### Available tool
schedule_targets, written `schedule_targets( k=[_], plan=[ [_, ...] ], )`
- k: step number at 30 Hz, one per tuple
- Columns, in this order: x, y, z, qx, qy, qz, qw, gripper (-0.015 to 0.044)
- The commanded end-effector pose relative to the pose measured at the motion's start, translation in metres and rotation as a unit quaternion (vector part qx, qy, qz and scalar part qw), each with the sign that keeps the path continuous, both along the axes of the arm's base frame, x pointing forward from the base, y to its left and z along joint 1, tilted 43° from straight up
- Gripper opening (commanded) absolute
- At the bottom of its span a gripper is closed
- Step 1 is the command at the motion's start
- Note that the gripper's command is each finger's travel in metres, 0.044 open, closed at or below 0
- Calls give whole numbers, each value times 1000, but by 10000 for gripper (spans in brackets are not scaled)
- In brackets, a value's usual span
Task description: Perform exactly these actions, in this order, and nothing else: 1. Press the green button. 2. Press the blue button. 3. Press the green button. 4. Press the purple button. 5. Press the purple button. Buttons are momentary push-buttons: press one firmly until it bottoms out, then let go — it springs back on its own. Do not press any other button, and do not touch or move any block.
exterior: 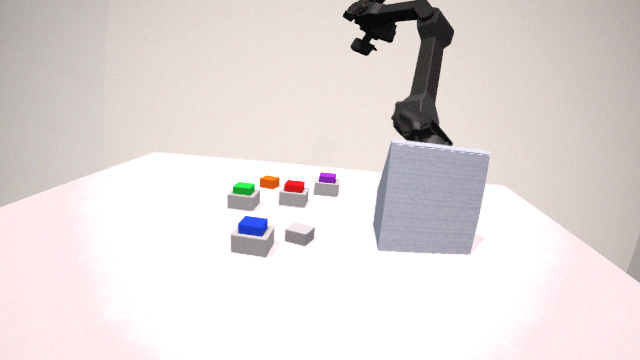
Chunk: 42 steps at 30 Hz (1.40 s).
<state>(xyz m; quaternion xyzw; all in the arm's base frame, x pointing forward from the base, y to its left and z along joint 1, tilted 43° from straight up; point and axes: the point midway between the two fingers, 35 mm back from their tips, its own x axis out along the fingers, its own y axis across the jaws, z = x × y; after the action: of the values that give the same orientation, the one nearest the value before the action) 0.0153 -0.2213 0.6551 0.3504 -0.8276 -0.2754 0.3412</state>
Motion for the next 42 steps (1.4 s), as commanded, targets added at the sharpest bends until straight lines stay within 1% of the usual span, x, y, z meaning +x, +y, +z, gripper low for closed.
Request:
schedule_targets(
  k=[1, 6, 11, 14, 17, 22, 26, 29, 33, 36, 37, 38, 42],
  plan=[
    [62, -35, -28, 88, 120, 41, 988, 400],
    [149, -63, -82, 189, 291, 99, 933, 400],
    [231, -66, -150, 260, 461, 153, 835, 400],
    [274, -56, -197, 287, 560, 181, 756, 400],
    [311, -38, -246, 303, 653, 205, 663, 400],
    [354, 7, -331, 305, 791, 231, 477, 400],
    [367, 53, -401, 283, 880, 236, 300, 400],
    [363, 91, -451, 254, 928, 227, 150, 400],
    [336, 143, -512, 198, 958, 193, -75, 400],
    [301, 177, -547, 148, 945, 149, -252, 400],
    [293, 184, -553, 137, 937, 137, -290, 400],
    [289, 186, -555, 133, 933, 132, -306, 400],
    [288, 187, -556, 132, 933, 131, -309, 400]
  ],
)
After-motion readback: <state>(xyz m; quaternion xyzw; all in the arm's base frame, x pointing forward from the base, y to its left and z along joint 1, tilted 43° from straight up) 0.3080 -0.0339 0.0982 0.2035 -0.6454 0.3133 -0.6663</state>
